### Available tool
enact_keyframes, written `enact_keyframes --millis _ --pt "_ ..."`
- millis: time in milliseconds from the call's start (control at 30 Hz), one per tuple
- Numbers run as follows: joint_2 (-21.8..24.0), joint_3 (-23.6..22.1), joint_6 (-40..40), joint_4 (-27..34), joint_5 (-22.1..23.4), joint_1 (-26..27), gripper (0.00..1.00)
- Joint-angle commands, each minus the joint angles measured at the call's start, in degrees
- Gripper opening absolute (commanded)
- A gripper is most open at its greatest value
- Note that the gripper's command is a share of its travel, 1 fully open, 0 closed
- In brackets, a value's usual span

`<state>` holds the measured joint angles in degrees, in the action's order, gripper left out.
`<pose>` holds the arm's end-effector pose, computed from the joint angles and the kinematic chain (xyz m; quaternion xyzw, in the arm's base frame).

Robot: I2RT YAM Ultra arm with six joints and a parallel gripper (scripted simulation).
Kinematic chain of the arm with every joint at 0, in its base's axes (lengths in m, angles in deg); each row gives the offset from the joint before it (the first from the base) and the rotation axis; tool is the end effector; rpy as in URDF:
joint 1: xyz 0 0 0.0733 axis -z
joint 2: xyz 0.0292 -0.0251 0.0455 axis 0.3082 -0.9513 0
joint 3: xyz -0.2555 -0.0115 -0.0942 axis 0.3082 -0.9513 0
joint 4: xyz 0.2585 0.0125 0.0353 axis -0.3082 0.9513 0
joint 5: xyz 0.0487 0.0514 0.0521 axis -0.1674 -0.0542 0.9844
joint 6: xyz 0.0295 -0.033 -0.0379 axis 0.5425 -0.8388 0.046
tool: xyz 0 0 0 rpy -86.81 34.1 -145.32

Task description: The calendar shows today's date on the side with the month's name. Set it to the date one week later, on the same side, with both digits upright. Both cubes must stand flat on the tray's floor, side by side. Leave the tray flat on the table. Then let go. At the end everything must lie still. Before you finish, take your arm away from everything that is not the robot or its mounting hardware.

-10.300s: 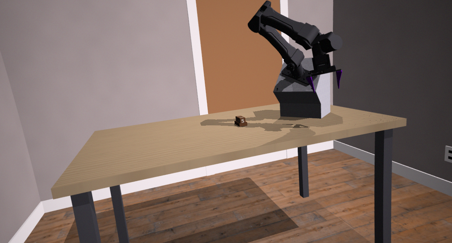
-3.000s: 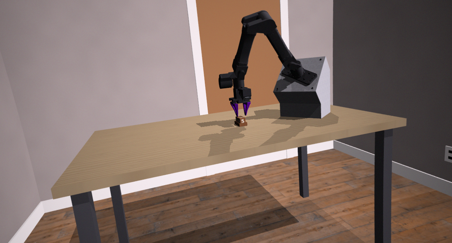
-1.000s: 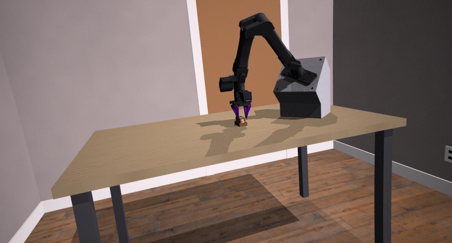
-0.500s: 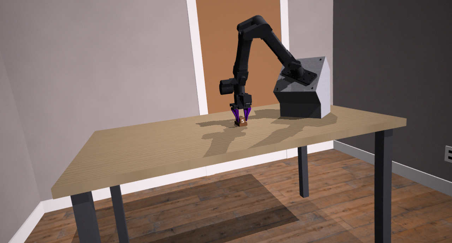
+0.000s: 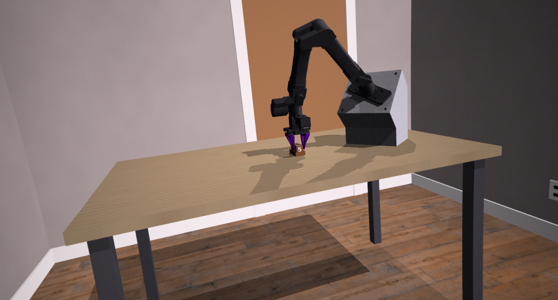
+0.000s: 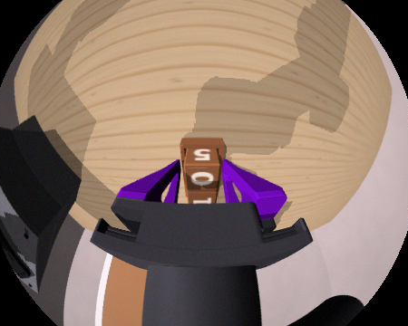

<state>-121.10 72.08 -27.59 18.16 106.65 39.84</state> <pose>0.3007 -0.0959 0.1242 -0.6010 0.7038 -0.0892 0.3682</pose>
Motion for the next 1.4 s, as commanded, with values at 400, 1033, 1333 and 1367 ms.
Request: enact_keyframes --millis 400,1033,1333,1367 --pt "0.26 0.16 0.10 -0.07 0.06 0.16 0.47" --pt "0.26 0.16 0.10 -0.07 0.06 0.16 0.27" --pt "0.26 0.16 0.10 -0.07 0.06 0.16 0.27" --pt "0.26 0.16 0.10 -0.07 0.06 0.16 0.27"
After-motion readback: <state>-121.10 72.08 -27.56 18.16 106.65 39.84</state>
